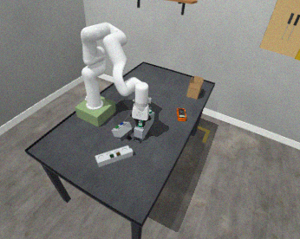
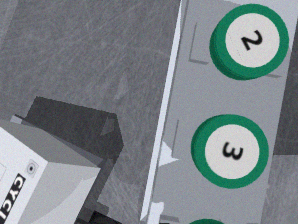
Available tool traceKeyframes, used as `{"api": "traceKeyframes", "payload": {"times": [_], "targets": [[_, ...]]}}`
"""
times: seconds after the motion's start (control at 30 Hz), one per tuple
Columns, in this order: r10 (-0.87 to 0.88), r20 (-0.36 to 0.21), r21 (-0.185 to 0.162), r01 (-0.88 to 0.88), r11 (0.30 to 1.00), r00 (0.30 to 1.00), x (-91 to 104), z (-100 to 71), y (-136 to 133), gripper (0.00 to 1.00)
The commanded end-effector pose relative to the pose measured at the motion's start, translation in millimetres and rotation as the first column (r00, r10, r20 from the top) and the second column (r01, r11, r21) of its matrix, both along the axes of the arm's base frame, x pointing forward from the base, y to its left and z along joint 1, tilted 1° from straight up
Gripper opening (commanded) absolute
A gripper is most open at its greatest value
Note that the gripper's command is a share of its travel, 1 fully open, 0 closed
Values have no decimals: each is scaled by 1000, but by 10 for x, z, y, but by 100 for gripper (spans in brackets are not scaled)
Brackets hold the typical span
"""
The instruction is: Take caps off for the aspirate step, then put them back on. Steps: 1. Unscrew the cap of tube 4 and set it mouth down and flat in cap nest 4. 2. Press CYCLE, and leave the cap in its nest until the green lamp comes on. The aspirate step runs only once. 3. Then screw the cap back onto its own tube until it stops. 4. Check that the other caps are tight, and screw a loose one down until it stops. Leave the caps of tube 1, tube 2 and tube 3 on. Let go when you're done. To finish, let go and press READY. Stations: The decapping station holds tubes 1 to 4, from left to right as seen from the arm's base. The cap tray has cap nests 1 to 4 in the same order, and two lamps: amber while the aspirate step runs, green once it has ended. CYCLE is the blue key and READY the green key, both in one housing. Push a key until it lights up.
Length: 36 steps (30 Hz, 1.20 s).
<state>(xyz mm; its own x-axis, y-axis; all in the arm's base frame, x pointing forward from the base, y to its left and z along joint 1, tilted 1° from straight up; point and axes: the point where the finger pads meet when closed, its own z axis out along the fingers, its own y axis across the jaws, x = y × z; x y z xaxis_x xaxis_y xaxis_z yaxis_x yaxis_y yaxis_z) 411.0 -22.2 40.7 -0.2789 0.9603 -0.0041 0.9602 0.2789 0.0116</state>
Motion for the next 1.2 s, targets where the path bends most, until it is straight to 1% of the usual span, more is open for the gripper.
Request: {"api": "traceKeyframes", "payload": {"times": [0.0, 0.17, 0.2, 0.53, 0.63, 0.67, 1.17], "targets": [[92, 4, 4, -92, 996, 996, 15, 13, -1, 0], [92, 4, 4, -92, 996, 996, 15, 13, -1, 0], [92, 4, 4, -92, 996, 996, 15, 13, -1, 46], [92, 4, 4, -92, 996, 996, 15, 13, -1, 46], [-157, 3, 8, 157, 988, 988, 15, 28, -2, 46], [-169, 3, 9, 169, 986, 986, 15, 33, -2, 46], [-169, 3, 9, 169, 986, 986, 15, 84, -4, 46]]}}
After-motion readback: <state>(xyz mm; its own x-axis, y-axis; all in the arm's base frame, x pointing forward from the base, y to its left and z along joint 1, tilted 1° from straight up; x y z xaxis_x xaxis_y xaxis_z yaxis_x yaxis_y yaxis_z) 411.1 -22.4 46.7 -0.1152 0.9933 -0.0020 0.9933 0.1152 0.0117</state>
